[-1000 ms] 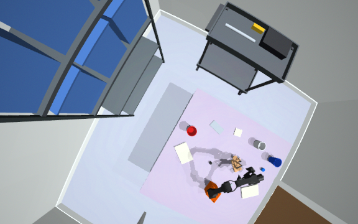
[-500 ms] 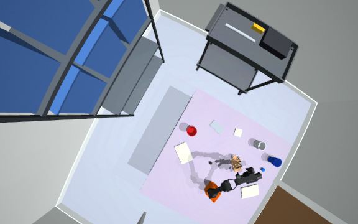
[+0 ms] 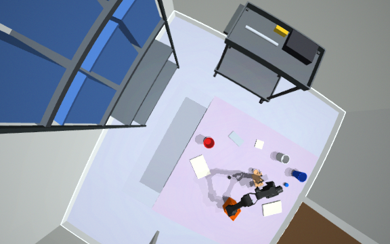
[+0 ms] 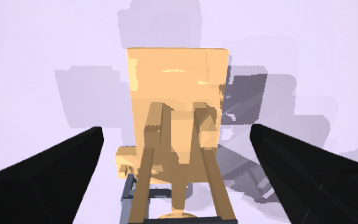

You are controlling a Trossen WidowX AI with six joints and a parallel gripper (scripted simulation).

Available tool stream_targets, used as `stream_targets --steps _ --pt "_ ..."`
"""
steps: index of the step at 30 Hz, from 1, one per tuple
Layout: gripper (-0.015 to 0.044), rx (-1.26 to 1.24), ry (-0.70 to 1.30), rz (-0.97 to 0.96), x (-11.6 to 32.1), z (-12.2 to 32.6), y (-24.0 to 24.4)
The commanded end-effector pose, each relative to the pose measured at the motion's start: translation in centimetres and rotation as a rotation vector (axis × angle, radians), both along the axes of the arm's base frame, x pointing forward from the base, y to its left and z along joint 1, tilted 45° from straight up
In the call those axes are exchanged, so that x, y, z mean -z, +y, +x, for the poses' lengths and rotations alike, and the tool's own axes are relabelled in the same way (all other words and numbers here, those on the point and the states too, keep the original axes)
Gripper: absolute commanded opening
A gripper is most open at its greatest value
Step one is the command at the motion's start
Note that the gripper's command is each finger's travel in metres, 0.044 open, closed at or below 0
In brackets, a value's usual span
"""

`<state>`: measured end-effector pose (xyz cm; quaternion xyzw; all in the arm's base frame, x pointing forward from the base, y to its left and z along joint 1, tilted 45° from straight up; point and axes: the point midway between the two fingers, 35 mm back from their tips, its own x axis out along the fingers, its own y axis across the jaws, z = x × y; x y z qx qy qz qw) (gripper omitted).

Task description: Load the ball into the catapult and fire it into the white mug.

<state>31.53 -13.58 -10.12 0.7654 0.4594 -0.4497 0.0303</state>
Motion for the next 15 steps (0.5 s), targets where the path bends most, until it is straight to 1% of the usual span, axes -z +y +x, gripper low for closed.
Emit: stream_targets --steps 1,15 --pt "0.044 0.002 0.005 0.008 0.5 0.1 0.7" --pt "0.044 0.002 0.005 0.009 2.2 0.5 2.2"
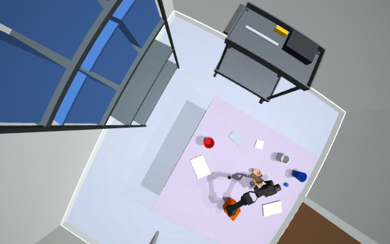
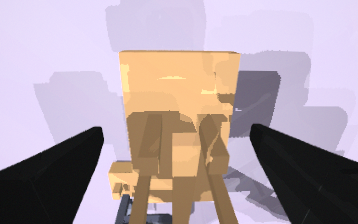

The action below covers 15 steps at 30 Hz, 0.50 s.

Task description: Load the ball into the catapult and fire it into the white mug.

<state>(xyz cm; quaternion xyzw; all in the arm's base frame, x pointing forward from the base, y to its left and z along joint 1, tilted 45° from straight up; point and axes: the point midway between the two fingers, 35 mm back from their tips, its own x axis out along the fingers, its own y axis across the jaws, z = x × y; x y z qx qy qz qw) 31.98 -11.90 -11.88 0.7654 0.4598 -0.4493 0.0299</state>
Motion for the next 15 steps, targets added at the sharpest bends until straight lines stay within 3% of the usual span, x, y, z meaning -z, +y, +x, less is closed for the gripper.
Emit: stream_targets --steps 1,9,15 --pt "0.044 0.002 0.005 0.008 0.51 0.03 0.65" --pt "0.044 0.002 0.005 0.009 1.11 0.13 1.28" --pt "0.0282 -0.002 0.001 0.003 0.93 0.14 0.99"
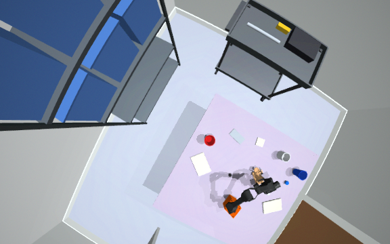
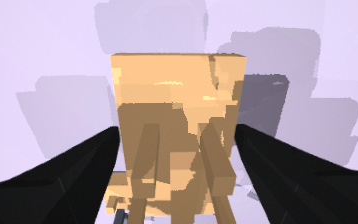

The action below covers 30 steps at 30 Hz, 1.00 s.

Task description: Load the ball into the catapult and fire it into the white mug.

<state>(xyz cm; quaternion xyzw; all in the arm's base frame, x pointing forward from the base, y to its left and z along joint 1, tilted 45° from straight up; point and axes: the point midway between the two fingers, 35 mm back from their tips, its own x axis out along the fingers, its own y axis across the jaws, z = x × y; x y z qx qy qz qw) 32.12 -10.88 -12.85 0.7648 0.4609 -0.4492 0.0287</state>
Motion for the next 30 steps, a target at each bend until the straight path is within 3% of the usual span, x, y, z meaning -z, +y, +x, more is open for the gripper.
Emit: stream_targets --steps 1,5,11,15,21,30 --pt "0.0256 0.0 0.0 0.0 0.0 0.0 0.0" --pt "0.0151 0.0 0.0 0.0 0.0 0.0 0.0" --pt "0.0111 0.0 0.0 0.0 0.0 0.0 0.0" --pt "0.0006 0.0 0.001 -0.002 -2.8 -0.6 -2.7" --pt "0.0 -0.016 -0.013 -0.005 -3.6 -0.9 -3.5" --pt "0.0 -0.227 -0.215 -0.054 -3.5 -0.7 -3.4"
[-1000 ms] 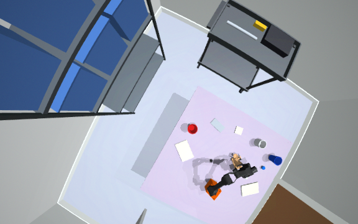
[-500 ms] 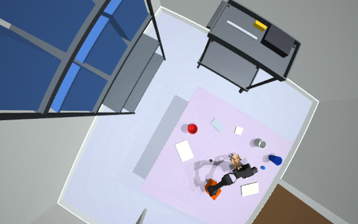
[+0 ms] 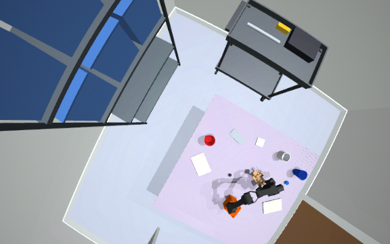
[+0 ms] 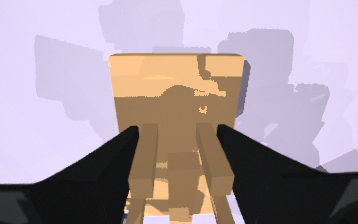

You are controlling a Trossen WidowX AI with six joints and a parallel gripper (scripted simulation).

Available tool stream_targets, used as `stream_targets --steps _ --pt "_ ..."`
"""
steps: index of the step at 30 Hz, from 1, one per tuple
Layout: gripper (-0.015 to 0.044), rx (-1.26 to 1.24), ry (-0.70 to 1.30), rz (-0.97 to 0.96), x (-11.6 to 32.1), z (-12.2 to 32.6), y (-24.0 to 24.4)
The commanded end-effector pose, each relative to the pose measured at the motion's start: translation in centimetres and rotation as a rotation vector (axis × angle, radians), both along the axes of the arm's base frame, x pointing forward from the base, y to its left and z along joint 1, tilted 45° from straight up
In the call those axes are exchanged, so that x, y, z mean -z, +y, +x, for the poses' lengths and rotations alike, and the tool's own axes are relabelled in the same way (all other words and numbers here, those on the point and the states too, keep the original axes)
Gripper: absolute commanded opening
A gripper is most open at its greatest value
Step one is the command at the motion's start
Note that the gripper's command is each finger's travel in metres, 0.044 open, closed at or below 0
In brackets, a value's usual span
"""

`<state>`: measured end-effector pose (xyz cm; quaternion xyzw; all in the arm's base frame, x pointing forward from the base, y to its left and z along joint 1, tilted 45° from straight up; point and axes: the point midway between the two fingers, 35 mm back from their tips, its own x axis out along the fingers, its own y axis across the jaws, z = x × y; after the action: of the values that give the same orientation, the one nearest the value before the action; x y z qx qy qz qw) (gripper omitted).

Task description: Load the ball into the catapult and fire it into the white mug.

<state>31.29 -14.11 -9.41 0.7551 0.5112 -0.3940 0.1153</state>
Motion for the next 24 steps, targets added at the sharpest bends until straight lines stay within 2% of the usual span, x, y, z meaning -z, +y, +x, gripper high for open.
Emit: stream_targets --steps 1,18,24 --pt "0.0 -0.084 -0.085 -0.022 -0.1 0.1 -0.2" --pt "0.0 -0.491 -0.476 -0.117 0.2 2.1 -0.8" --pt "0.0 -0.507 -0.491 -0.121 0.2 2.5 -0.8"
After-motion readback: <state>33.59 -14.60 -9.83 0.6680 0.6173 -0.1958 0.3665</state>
